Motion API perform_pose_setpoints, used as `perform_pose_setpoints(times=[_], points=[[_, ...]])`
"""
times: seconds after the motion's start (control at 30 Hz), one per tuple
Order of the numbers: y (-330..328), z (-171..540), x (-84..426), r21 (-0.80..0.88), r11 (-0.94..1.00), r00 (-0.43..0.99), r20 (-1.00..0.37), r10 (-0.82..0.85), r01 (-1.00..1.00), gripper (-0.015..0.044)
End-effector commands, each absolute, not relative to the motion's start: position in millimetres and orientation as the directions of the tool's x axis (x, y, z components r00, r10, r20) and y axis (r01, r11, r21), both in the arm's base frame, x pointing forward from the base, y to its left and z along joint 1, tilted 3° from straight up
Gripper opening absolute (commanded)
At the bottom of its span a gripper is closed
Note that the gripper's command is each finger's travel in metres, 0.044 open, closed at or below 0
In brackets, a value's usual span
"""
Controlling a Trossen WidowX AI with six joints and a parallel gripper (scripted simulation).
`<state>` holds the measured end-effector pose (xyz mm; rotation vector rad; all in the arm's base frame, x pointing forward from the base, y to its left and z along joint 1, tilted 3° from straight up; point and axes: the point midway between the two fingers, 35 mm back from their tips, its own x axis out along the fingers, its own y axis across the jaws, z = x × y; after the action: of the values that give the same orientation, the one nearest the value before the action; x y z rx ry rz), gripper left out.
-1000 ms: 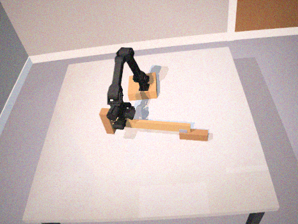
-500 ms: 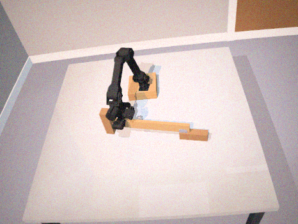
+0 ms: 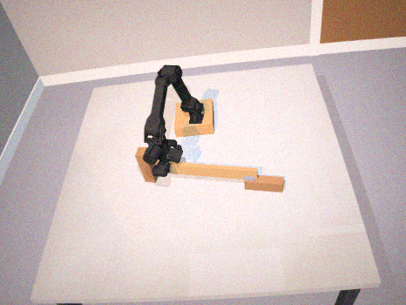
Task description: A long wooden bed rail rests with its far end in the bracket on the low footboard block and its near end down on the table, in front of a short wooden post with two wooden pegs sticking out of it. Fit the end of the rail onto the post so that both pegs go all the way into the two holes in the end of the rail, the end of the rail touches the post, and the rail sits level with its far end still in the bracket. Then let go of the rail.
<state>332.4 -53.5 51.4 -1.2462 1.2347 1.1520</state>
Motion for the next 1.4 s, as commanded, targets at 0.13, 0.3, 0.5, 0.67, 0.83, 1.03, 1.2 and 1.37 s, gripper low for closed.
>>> perform_pose_setpoints(times=[0.13,0.3,0.5,0.67,0.83,1.03,1.2,1.37], points=[[-58.1,53.6,334.1,-0.034,0.015,0.033,-0.998,-0.057,-0.999,0.0000],[-59.6,54.3,334.0,-0.034,0.015,0.033,-0.998,-0.057,-0.999,0.0000],[-61.2,55.2,333.9,-0.034,0.015,0.033,-0.998,-0.057,-0.999,0.0000],[-62.2,56.4,333.7,-0.034,0.015,0.033,-0.998,-0.057,-0.999,0.0000],[-61.8,56.6,333.6,-0.034,0.015,0.033,-0.998,-0.057,-0.999,0.0000],[-62.1,57.0,333.6,-0.034,0.015,0.033,-0.998,-0.057,-0.999,0.0000],[-62.8,57.3,333.5,-0.034,0.015,0.033,-0.998,-0.057,-0.999,0.0000],[-62.8,57.3,333.5,-0.034,0.015,0.033,-0.998,-0.057,-0.999,0.0000]])
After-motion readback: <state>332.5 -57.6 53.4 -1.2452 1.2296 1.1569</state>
